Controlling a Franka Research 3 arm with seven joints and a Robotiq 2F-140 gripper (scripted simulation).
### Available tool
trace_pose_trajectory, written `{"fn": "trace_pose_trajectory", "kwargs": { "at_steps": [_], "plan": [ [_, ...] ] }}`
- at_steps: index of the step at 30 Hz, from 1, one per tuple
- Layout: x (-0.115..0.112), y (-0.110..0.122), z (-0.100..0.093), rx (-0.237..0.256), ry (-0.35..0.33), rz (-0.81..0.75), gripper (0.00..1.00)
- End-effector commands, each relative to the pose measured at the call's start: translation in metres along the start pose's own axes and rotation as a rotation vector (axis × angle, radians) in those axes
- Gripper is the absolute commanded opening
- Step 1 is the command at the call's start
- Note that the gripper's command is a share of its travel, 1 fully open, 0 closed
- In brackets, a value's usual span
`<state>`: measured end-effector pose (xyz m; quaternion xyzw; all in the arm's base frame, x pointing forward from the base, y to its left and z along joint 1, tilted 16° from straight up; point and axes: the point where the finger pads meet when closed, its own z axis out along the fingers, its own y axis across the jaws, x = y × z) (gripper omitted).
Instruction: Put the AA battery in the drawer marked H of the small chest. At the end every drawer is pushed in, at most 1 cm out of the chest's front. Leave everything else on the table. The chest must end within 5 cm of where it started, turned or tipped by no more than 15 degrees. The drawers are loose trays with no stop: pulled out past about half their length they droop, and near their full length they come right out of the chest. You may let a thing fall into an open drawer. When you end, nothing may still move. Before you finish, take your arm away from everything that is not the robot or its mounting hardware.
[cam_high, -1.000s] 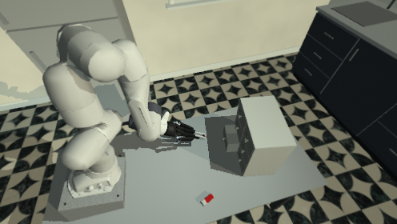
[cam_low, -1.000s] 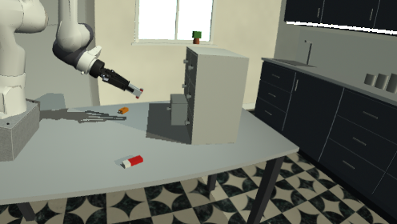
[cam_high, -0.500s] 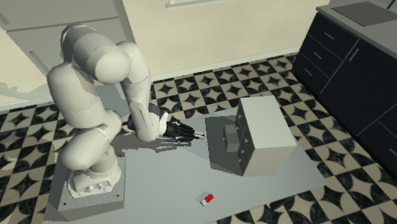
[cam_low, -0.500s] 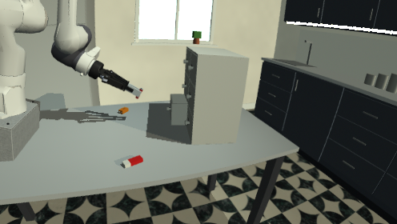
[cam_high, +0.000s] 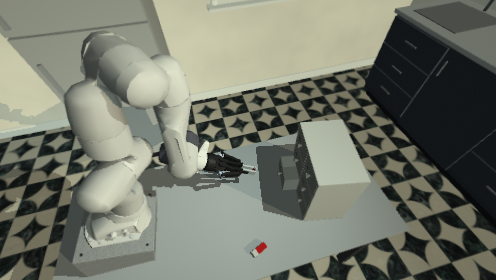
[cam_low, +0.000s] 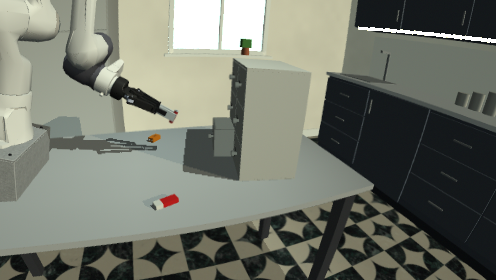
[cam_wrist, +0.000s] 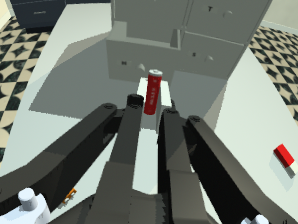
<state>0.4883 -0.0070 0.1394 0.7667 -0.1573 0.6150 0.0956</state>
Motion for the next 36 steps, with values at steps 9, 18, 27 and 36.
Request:
{"fn": "trace_pose_trajectory", "kwargs": {
  "at_steps": [9, 18, 27, 36],
  "plan": [
    [0.0044, 0.0015, 0.0009, -0.003, 0.019, -0.008, 0.06],
    [0.004, 0.0012, 0.002, -0.001, 0.038, -0.009, 0.06],
    [0.0035, 0.001, 0.0026, 0.0, 0.055, -0.01, 0.06],
    [0.0035, 0.001, 0.0026, 0.0, 0.055, -0.01, 0.06]
  ]
}}
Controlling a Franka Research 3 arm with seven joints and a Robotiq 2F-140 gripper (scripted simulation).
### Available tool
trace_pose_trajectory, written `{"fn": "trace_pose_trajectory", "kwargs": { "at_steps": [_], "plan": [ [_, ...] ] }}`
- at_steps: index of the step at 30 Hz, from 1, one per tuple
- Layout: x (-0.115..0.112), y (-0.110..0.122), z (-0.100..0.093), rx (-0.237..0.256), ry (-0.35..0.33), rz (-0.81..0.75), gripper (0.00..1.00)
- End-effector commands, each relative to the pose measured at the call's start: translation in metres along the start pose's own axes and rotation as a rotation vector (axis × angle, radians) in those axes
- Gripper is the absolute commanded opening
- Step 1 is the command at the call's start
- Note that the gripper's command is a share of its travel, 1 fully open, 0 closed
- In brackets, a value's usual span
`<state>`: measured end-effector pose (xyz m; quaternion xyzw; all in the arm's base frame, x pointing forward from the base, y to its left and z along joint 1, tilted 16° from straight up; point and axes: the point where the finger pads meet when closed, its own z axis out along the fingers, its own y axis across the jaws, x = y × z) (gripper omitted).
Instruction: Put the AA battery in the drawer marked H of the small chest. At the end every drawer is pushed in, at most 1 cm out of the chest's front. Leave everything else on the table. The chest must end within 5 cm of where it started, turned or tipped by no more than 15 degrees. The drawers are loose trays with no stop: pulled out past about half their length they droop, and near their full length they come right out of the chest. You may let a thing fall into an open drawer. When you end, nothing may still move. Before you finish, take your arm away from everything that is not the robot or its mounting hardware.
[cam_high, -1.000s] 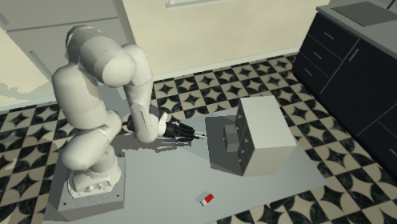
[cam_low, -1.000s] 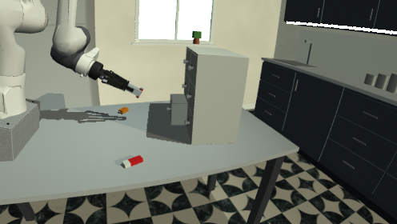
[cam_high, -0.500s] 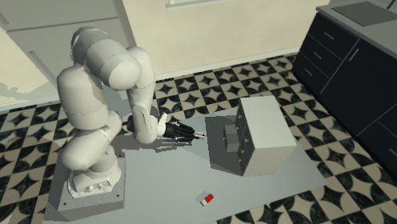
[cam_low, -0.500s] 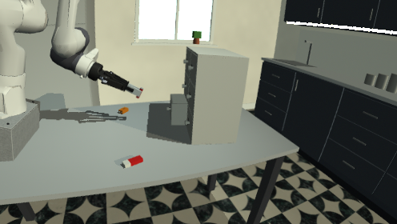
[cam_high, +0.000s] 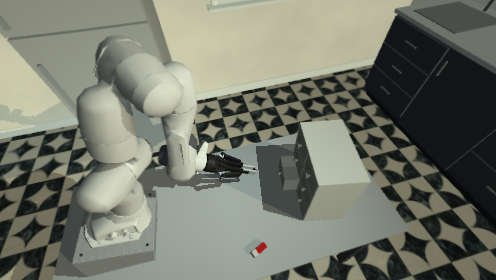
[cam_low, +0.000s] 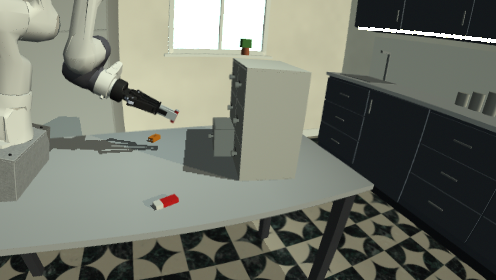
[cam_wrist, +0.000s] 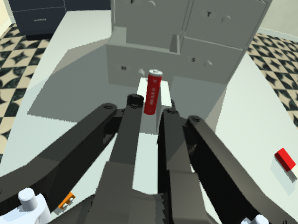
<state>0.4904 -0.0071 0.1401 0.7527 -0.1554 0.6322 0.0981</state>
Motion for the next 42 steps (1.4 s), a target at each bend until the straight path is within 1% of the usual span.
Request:
{"fn": "trace_pose_trajectory", "kwargs": {
  "at_steps": [1, 6, 7, 21, 22, 36, 37, 42],
  "plan": [
    [0.0025, 0.0016, 0.0008, -0.001, 0.011, -0.011, 0.06],
    [0.0025, 0.0016, 0.0008, -0.001, 0.011, -0.011, 0.06],
    [0.002, 0.0015, 0.001, 0.0, 0.026, -0.011, 0.06],
    [0.002, 0.0015, 0.001, 0.0, 0.026, -0.011, 0.06],
    [0.0017, 0.0015, 0.0009, 0.0, 0.04, -0.011, 0.06],
    [0.0017, 0.0015, 0.0009, 0.0, 0.04, -0.011, 0.06],
    [0.0013, 0.0015, 0.0006, 0.0, 0.052, -0.011, 0.06],
    [0.0013, 0.0015, 0.0006, 0.0, 0.052, -0.011, 0.06]
  ]
}}
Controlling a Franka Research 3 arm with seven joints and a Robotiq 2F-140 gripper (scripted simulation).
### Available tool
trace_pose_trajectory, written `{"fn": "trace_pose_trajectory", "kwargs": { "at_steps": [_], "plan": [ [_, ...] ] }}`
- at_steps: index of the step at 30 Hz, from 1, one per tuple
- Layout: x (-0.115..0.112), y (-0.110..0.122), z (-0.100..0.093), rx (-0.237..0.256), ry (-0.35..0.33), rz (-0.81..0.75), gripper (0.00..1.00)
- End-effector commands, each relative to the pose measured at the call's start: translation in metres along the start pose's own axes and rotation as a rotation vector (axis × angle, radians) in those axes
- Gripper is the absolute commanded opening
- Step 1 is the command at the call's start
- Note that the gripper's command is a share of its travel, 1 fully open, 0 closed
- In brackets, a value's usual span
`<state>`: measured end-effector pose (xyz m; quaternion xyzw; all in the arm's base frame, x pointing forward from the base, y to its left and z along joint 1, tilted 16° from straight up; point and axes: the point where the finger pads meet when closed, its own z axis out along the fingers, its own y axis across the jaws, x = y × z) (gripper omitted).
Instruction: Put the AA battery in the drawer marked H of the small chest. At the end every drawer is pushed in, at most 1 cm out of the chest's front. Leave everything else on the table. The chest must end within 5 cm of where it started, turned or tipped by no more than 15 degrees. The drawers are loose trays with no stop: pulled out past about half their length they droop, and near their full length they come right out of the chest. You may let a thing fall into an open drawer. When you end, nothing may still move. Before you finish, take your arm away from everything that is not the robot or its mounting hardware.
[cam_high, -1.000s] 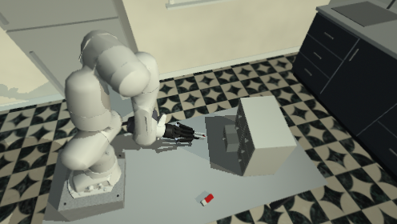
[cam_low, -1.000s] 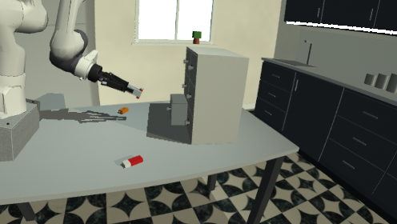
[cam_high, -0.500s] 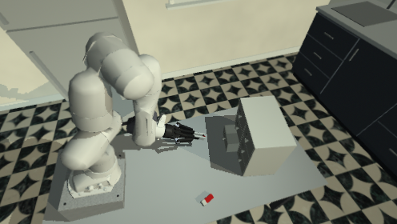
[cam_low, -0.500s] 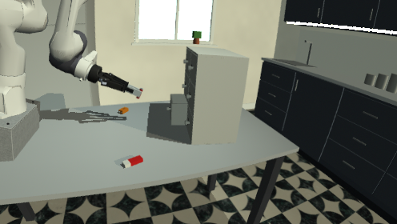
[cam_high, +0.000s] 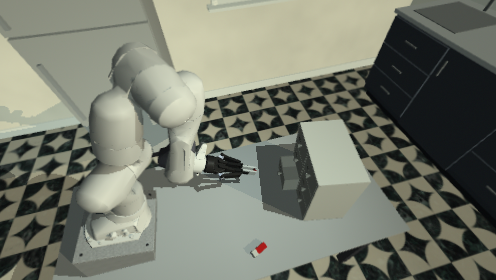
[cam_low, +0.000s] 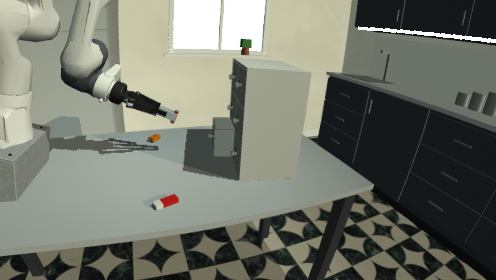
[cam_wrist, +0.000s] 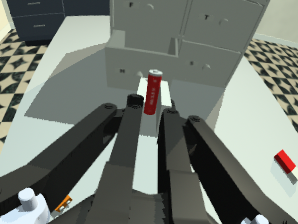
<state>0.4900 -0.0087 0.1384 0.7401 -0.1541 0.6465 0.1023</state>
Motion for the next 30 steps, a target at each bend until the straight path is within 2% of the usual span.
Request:
{"fn": "trace_pose_trajectory", "kwargs": {
  "at_steps": [1, 30],
  "plan": [
    [0.0029, -0.0002, 0.0003, 0.003, 0.013, -0.011, 0.06],
    [0.0024, 0.0, -0.0006, 0.002, 0.034, -0.01, 0.06]
  ]
}}
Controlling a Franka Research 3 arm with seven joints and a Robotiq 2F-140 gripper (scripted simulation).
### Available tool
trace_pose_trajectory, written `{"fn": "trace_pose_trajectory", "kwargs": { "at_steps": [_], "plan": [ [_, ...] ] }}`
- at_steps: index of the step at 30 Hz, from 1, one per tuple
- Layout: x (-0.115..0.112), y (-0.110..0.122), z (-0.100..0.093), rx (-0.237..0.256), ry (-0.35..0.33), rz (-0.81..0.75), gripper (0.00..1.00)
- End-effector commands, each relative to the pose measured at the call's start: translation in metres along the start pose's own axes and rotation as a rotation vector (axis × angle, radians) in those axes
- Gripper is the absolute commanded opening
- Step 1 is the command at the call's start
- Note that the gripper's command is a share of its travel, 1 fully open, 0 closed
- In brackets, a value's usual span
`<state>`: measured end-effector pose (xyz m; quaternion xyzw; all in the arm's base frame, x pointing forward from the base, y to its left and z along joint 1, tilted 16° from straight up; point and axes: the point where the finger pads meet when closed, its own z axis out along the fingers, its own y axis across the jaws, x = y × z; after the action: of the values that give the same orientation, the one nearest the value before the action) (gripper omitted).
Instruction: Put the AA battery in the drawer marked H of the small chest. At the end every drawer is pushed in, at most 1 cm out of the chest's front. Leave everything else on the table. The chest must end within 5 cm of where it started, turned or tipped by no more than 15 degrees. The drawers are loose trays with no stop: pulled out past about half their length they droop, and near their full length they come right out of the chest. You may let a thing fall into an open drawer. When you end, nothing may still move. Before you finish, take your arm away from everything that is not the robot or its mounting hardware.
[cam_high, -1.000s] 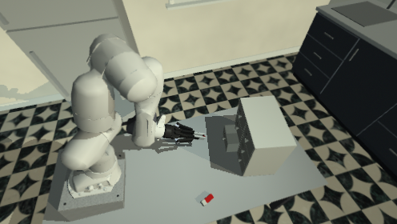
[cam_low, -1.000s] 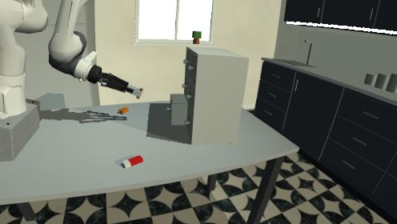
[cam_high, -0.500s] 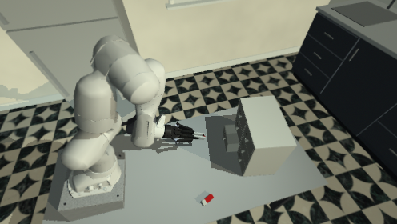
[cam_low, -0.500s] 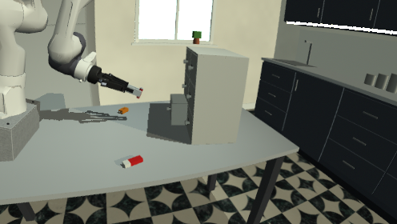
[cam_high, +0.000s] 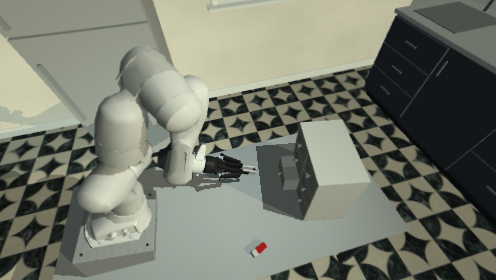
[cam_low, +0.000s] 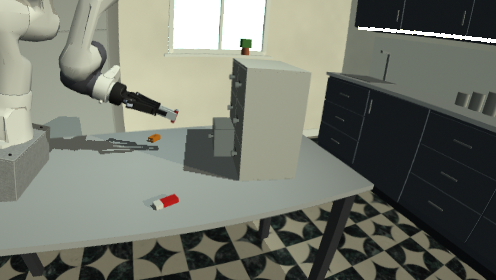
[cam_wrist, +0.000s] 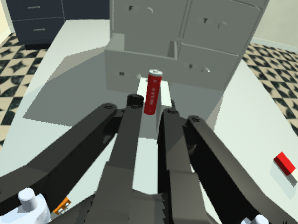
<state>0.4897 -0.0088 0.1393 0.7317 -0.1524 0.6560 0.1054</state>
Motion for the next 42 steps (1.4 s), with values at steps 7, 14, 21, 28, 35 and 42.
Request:
{"fn": "trace_pose_trajectory", "kwargs": {
  "at_steps": [7, 14, 21, 28, 35, 42],
  "plan": [
    [0.0013, -0.0001, -0.0007, 0.002, 0.015, -0.008, 0.06],
    [0.0013, -0.0001, -0.0007, 0.002, 0.015, -0.008, 0.06],
    [0.0011, 0.0001, -0.0012, 0.002, 0.022, -0.008, 0.06],
    [0.001, 0.0002, -0.0016, 0.001, 0.027, -0.008, 0.06],
    [0.001, 0.0003, -0.002, 0.0, 0.031, -0.008, 0.06],
    [0.001, 0.0003, -0.002, 0.0, 0.031, -0.008, 0.06]
  ]
}}
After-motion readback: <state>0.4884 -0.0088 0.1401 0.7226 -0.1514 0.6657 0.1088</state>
